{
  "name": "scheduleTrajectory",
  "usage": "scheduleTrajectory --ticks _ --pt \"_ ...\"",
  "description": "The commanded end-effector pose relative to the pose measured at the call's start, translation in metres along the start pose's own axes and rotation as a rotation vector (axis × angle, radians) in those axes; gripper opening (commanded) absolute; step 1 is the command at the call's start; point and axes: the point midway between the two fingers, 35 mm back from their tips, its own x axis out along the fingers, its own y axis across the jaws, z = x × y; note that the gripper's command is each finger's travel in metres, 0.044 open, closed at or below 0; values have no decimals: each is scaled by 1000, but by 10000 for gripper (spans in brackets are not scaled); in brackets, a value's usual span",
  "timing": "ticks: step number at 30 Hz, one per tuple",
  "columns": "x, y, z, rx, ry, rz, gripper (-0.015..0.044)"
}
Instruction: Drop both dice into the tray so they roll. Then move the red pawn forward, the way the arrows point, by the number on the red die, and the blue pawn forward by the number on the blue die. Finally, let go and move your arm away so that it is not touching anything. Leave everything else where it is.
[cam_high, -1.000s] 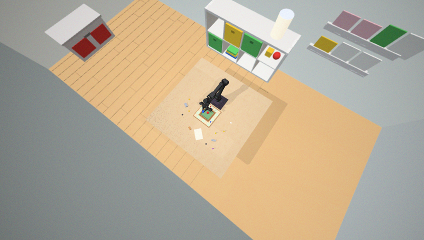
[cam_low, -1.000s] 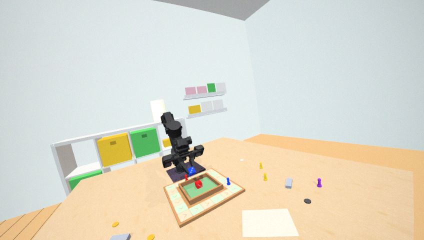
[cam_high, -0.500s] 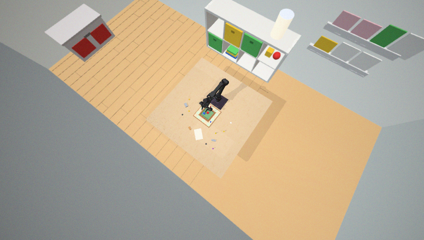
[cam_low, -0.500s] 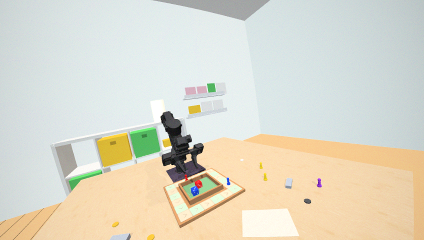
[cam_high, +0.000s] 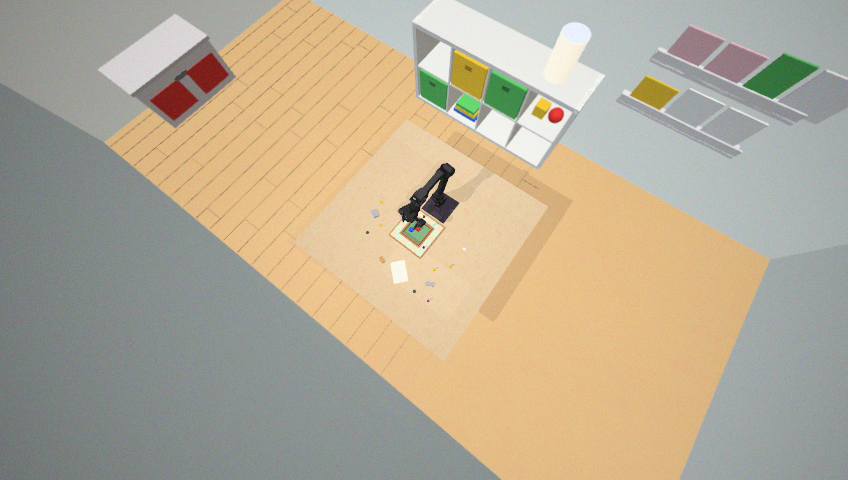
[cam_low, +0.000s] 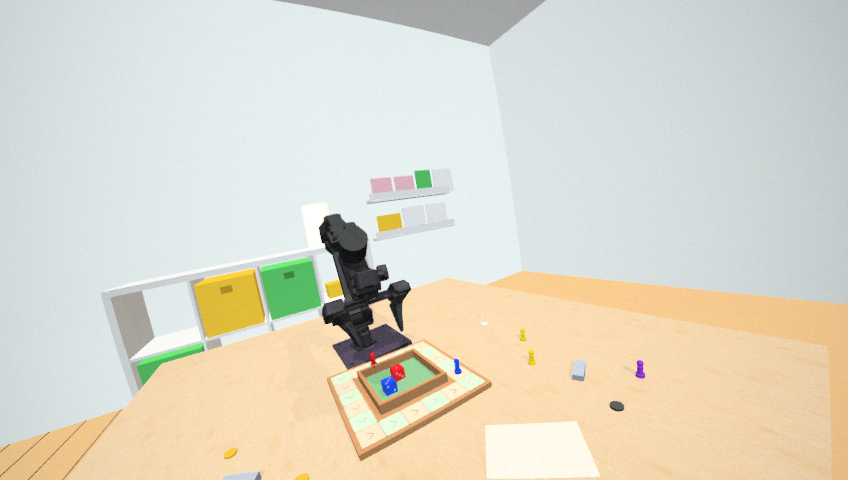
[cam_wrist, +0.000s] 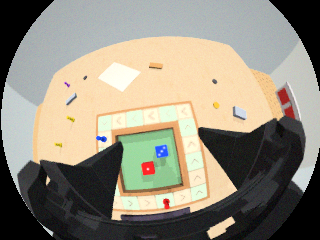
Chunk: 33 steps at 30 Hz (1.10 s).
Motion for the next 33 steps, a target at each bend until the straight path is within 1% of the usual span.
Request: scheduleTrajectory --ticks 1,6,8,12,13,14,17,23,25,27,33 --pt "15 8 0 11 238 6 440" --pt "30 55 -2 6 495 8 440" --pt "33 67 -3 -1 560 -5 440" --pt "33 69 -3 -2 568 -6 440" --pt "30 59 -2 -2 490 19 440" --pt "30 59 -2 -2 490 19 440" --pt "20 48 -19 12 500 9 361" --pt "-13 17 -97 73 542 -28 204" --pt "-19 14 -124 101 563 -40 200" --pt "-21 15 -140 119 576 -48 200" --pt "-21 15 -142 121 578 -49 200"
